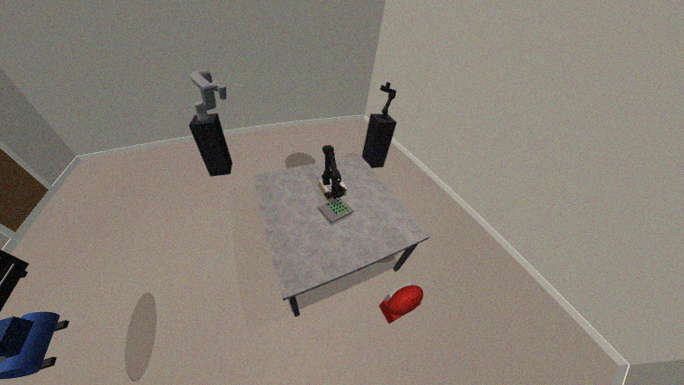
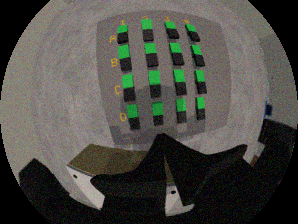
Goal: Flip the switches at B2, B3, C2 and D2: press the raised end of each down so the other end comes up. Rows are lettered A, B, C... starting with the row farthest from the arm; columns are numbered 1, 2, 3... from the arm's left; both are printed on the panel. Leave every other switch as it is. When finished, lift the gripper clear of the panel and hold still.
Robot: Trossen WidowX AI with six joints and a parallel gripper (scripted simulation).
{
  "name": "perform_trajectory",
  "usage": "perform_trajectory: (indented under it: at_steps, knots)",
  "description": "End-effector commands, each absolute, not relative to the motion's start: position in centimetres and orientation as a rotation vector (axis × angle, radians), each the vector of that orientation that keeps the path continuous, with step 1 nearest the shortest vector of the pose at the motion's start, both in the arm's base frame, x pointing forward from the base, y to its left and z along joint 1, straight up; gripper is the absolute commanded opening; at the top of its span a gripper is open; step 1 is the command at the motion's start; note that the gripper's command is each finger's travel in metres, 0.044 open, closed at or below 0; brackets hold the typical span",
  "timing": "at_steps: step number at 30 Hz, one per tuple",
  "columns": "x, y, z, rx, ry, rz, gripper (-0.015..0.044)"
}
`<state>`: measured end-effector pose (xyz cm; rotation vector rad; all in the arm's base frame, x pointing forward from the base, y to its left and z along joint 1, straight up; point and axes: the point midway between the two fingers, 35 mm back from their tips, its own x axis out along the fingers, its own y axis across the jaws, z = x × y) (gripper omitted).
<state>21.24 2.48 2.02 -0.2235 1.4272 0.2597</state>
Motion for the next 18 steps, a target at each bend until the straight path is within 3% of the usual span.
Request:
perform_trajectory:
  at_steps: [1,6,12,18]
  knots:
    - [21.3,2.4,5.8,-0.227,1.399,0.256,0.0000]
    - [22.1,2.5,6.1,-0.227,1.399,0.256,0.0000]
    - [28.1,2.9,7.6,-0.228,1.394,0.256,0.0000]
    - [28.3,2.9,7.7,-0.227,1.394,0.256,0.0000]
